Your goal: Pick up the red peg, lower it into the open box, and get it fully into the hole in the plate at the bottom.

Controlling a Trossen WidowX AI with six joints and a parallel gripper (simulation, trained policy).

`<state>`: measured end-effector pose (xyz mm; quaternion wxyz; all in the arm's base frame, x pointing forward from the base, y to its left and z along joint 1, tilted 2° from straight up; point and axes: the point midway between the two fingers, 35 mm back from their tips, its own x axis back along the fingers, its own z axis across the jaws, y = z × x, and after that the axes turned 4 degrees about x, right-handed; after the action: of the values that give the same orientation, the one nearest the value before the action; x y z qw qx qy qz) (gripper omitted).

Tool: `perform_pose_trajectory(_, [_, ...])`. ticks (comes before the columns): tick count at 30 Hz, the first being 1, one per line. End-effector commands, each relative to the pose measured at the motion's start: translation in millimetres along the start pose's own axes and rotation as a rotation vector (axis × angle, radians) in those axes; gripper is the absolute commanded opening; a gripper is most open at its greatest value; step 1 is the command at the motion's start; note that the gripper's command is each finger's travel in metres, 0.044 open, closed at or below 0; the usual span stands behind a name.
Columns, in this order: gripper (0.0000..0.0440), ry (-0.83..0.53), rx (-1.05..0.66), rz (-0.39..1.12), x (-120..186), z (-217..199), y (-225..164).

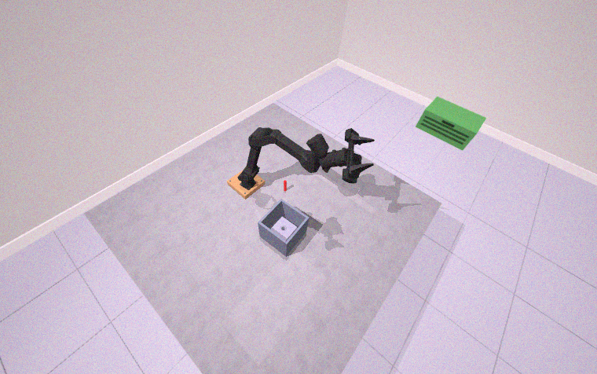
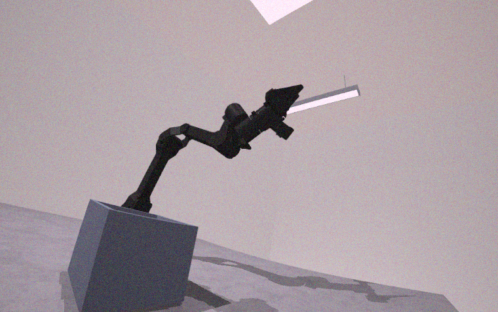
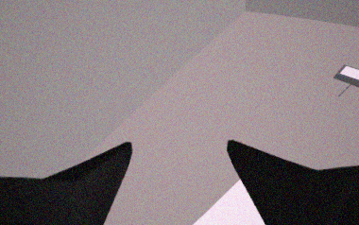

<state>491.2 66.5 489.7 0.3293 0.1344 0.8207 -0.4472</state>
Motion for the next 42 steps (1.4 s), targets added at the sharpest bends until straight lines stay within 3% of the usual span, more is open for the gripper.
perform_pose_trajectory(1, [0.0424,0.017,-0.028,-0.007,0,5,0])
perform_pose_trajectory(3, [0.0440,0.041,-0.091,-0.025,1,11,1])
perform_pose_trajectory(21, [0.0440,0.266,-0.670,-0.109,17,52,7])
perform_pose_trajectory(42, [0.0440,0.615,-1.314,-0.107,54,76,25])
